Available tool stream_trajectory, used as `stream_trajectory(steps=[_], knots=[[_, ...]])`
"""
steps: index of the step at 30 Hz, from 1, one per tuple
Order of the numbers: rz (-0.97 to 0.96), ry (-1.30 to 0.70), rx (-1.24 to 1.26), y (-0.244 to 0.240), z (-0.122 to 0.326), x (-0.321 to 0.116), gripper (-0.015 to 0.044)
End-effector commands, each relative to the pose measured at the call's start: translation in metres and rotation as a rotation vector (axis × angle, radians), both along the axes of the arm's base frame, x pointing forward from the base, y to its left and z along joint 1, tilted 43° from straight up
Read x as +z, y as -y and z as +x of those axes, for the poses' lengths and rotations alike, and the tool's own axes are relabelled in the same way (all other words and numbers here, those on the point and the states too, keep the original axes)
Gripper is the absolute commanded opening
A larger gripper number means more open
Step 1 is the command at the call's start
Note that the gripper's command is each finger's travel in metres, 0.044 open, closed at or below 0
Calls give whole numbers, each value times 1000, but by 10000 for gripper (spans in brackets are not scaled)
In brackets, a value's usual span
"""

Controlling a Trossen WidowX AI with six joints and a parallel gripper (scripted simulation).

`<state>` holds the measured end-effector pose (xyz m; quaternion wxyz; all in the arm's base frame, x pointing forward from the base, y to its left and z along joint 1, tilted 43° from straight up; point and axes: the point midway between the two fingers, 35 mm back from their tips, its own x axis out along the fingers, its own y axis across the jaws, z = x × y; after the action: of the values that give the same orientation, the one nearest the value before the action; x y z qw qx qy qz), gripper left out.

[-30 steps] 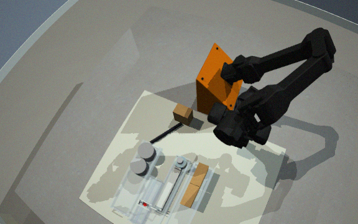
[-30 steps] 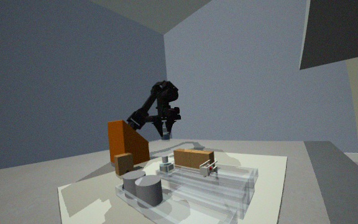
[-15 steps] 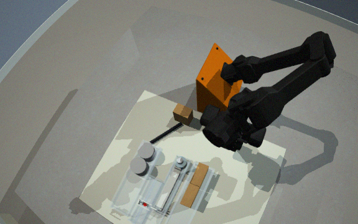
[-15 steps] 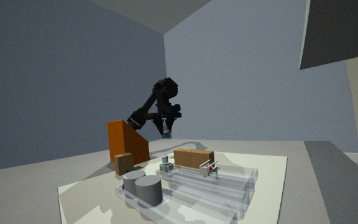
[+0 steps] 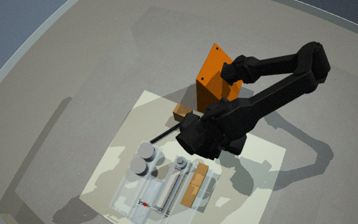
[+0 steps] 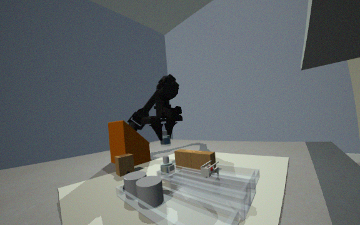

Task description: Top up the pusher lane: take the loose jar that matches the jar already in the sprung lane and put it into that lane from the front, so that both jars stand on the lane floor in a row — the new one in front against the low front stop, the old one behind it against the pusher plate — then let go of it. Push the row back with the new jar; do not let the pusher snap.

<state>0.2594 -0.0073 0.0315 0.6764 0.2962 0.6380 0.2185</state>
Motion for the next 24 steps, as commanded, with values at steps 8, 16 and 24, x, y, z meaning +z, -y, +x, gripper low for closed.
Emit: stream_trajectory(steps=[8, 16, 24], knots=[[-5, 7, 9, 22, 19, -40, 0], [-6, 15, 16, 36, 29, -72, 0], [-6, 16, 17, 33, 32, -83, 0]])
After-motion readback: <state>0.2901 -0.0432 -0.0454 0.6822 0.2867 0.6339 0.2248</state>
